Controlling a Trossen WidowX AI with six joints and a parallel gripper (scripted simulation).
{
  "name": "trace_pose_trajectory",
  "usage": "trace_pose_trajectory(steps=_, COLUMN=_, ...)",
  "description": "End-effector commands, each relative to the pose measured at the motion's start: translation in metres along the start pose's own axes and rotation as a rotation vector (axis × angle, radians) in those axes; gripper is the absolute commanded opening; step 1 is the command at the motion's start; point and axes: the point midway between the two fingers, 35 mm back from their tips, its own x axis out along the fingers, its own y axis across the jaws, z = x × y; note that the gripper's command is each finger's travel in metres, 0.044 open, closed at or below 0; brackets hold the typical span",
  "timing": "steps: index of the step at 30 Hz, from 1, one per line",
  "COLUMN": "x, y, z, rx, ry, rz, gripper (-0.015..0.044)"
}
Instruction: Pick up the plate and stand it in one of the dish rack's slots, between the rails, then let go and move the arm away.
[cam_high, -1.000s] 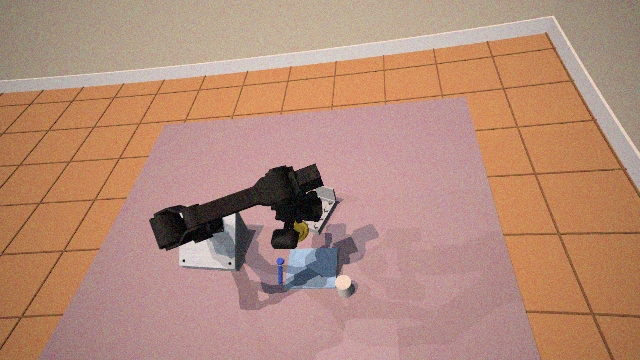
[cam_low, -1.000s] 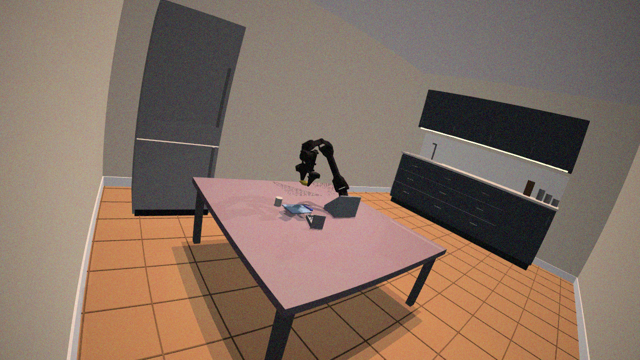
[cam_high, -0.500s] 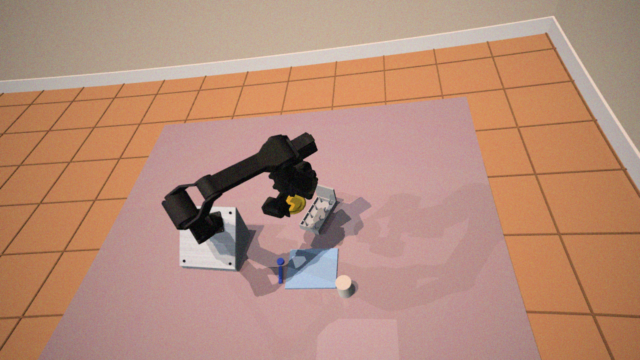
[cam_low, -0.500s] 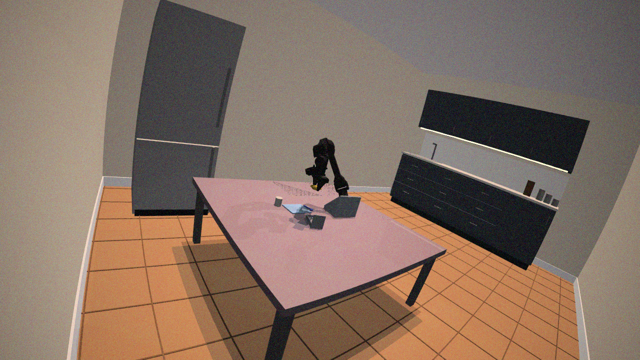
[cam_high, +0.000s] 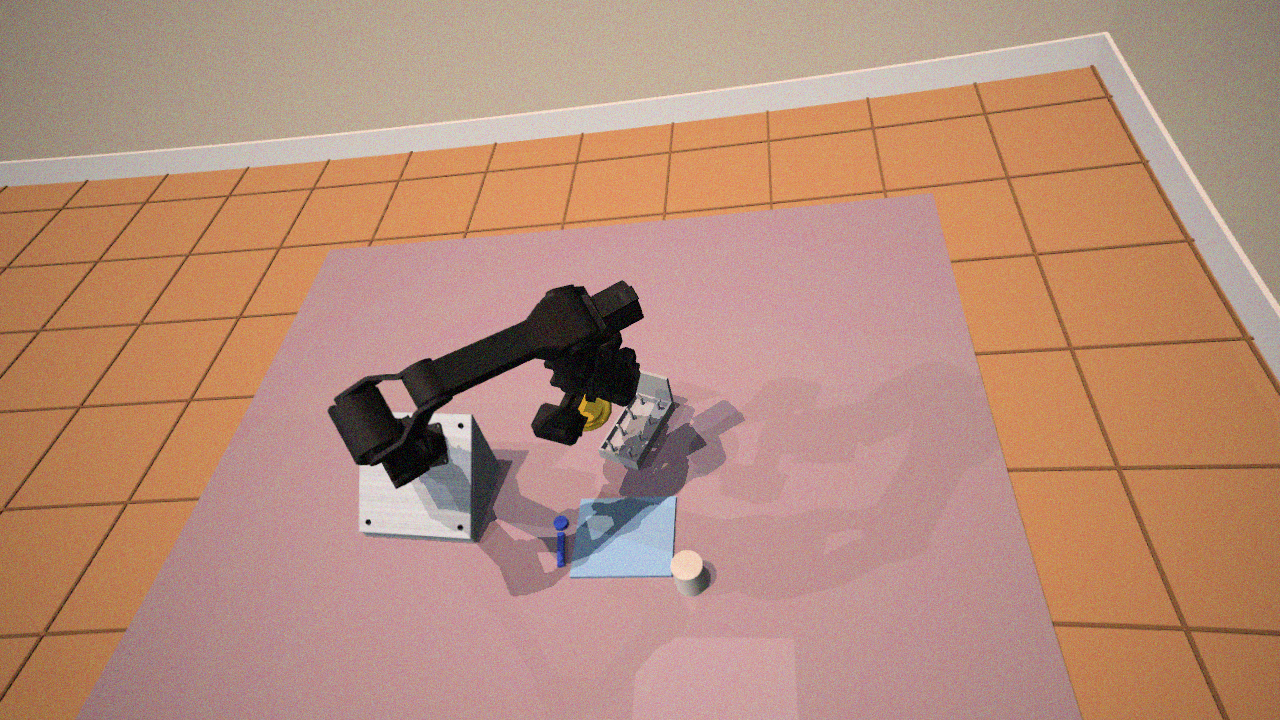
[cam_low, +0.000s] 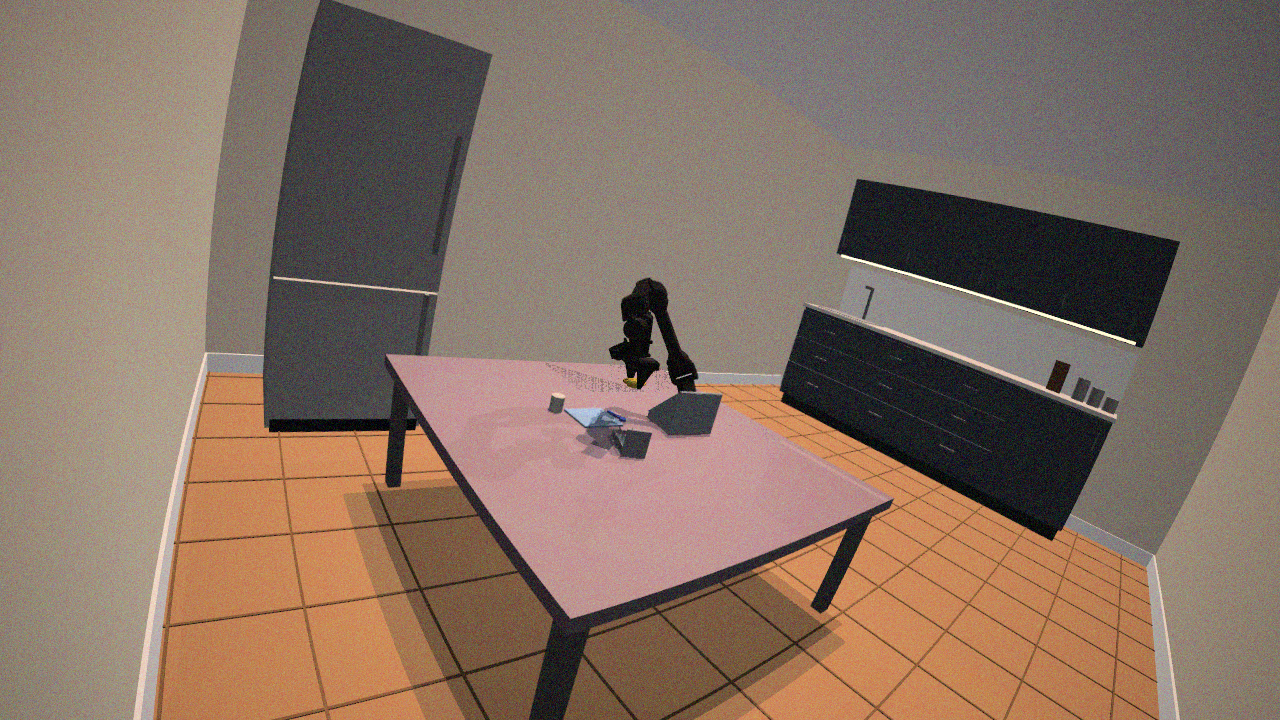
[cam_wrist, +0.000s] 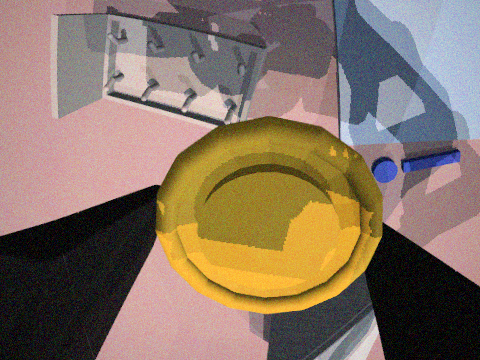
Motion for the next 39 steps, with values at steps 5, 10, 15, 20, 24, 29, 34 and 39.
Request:
trace_pose_trajectory(steps=5, x=0.022, y=0.003, z=-0.003, rx=-0.15, ry=0.097, rz=0.11, gripper=0.0)
trace_pose_trajectory(steps=10, x=0.034, y=0.005, z=-0.005, rx=-0.241, ry=0.139, rz=0.19, gripper=0.0)
trace_pose_trajectory(steps=15, x=0.046, y=0.006, z=-0.005, rx=-0.331, ry=0.166, rz=0.277, gripper=0.0)
trace_pose_trajectory(steps=20, x=0.056, y=0.008, z=-0.006, rx=-0.418, ry=0.177, rz=0.369, gripper=0.0)
trace_pose_trajectory(steps=24, x=0.063, y=0.009, z=-0.006, rx=-0.486, ry=0.173, rz=0.445, gripper=0.0)
trace_pose_trajectory(steps=29, x=0.072, y=0.011, z=-0.006, rx=-0.568, ry=0.153, rz=0.541, gripper=0.0)
trace_pose_trajectory(steps=34, x=0.08, y=0.011, z=-0.006, rx=-0.648, ry=0.116, rz=0.634, gripper=0.0)
trace_pose_trajectory(steps=39, x=0.087, y=0.011, z=-0.006, rx=-0.725, ry=0.061, rz=0.724, gripper=0.0)
